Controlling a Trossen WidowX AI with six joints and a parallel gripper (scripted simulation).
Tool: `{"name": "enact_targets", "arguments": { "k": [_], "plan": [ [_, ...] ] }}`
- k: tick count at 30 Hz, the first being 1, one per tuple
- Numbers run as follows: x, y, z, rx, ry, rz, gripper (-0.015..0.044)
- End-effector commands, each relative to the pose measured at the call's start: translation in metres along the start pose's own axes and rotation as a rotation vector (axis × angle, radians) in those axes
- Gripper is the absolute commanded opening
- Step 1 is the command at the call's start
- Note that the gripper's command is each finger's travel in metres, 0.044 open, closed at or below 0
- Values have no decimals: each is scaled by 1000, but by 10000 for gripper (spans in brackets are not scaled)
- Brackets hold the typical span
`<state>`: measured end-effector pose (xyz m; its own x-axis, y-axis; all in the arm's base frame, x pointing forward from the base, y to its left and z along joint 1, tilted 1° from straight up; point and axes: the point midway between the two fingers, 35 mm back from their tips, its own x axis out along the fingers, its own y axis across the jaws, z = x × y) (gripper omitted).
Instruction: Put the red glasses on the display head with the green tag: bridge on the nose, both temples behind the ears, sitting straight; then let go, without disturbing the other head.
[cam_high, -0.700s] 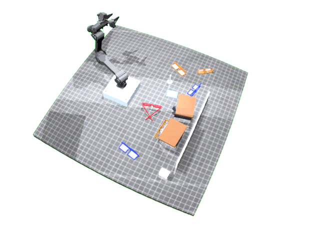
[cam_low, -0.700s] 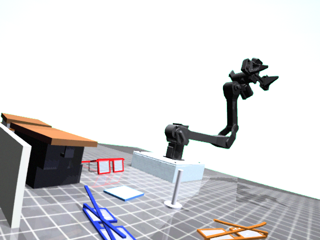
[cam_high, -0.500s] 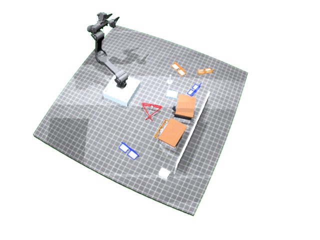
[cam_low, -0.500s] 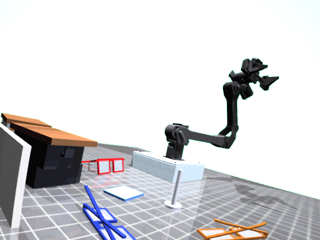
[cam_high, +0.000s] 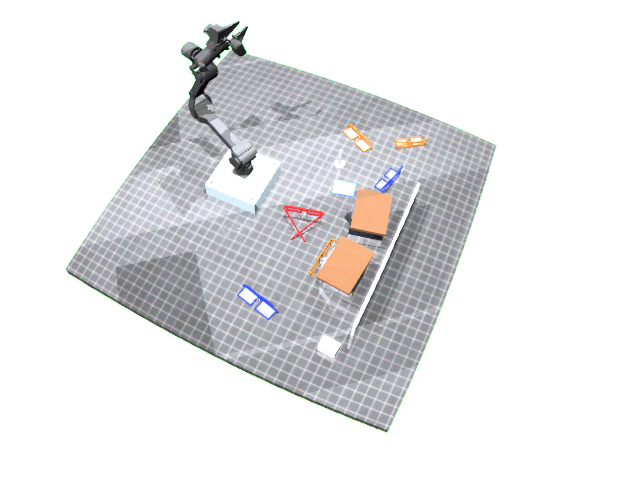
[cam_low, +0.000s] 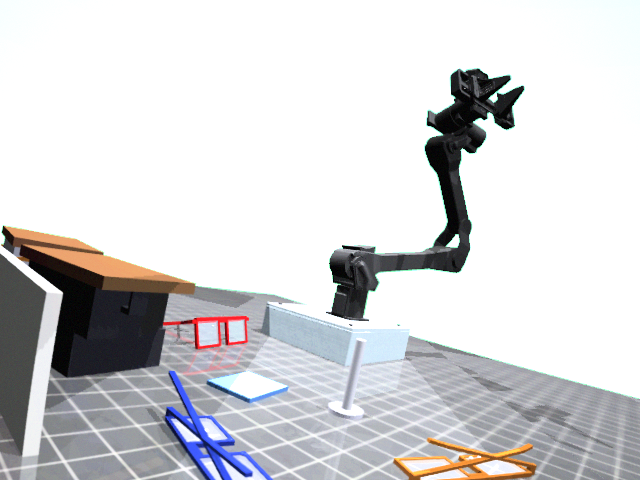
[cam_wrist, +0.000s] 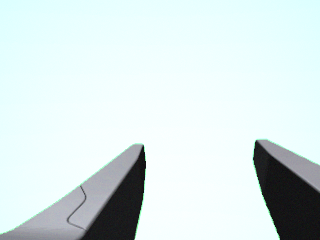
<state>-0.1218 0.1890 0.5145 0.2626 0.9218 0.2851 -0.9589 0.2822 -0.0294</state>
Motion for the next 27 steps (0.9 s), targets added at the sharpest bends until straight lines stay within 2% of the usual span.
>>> {"name": "enact_targets", "arguments": {
  "k": [1,8,14,20,27],
  "plan": [
    [0,-54,19,68,-74,-55,200],
    [-7,-168,33,178,-182,-234,200],
    [-22,-272,18,261,-211,-464,200],
    [-46,-365,-27,332,-144,-714,200],
    [-82,-445,-110,404,69,-983,200]
  ]
}}
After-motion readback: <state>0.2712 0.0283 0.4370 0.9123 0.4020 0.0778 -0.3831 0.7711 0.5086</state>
